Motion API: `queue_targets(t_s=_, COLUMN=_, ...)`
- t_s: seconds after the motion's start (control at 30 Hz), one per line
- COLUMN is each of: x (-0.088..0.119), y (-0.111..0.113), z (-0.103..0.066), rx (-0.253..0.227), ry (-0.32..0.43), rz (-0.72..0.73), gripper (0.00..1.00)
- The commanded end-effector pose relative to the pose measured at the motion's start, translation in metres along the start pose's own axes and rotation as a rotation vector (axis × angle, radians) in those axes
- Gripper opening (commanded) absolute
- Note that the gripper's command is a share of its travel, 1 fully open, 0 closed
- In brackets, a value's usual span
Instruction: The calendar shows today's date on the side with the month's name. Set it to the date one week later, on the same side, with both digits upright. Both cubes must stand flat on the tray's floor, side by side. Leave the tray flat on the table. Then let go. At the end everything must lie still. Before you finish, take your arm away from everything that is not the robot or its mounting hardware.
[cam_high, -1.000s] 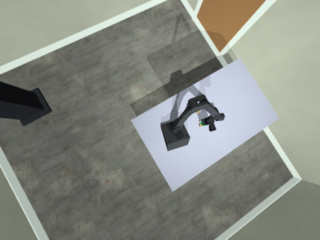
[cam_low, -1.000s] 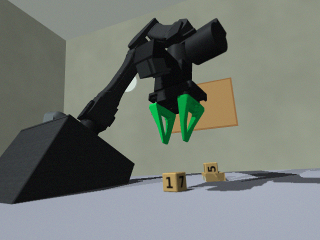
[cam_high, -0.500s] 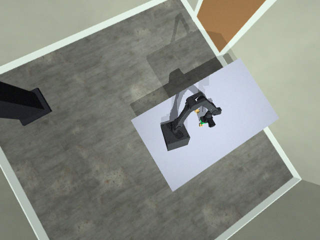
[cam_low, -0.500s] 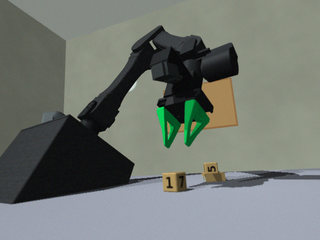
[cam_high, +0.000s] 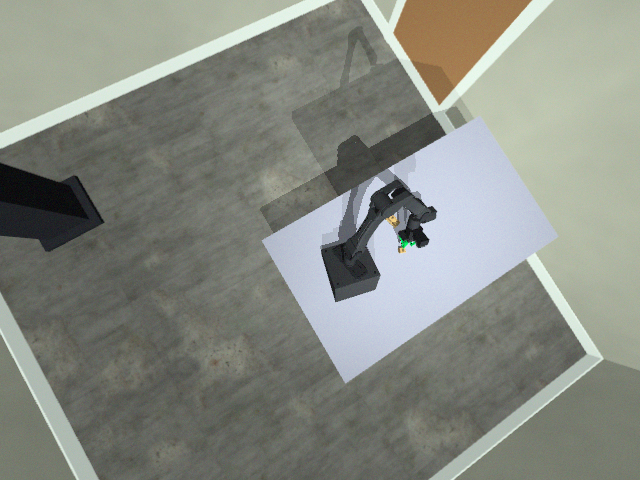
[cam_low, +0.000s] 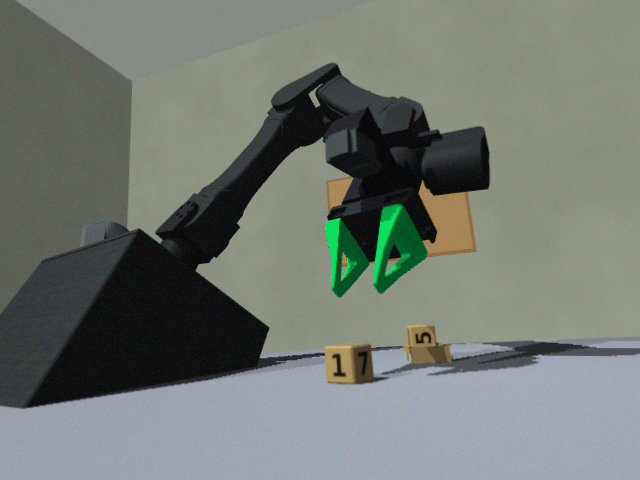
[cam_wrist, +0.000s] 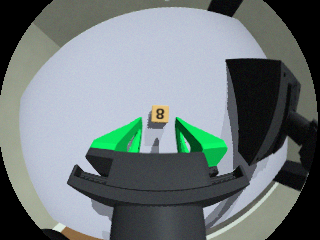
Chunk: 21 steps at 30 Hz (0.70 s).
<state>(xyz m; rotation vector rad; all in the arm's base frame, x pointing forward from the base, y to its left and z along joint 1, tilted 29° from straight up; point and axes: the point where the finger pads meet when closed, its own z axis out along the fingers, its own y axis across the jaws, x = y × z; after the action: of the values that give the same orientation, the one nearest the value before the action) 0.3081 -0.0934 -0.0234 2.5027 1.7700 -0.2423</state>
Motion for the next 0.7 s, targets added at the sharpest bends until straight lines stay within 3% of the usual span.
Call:
queue_targets(t_s=0.0, x=-0.0155, y=0.0009, z=0.0005, rx=0.019, ry=-0.098, rz=0.045, gripper=0.45)
queue_targets(t_s=0.67, x=-0.0214, y=0.001, z=0.0017, rx=0.022, ry=-0.112, rz=0.063, gripper=0.45)
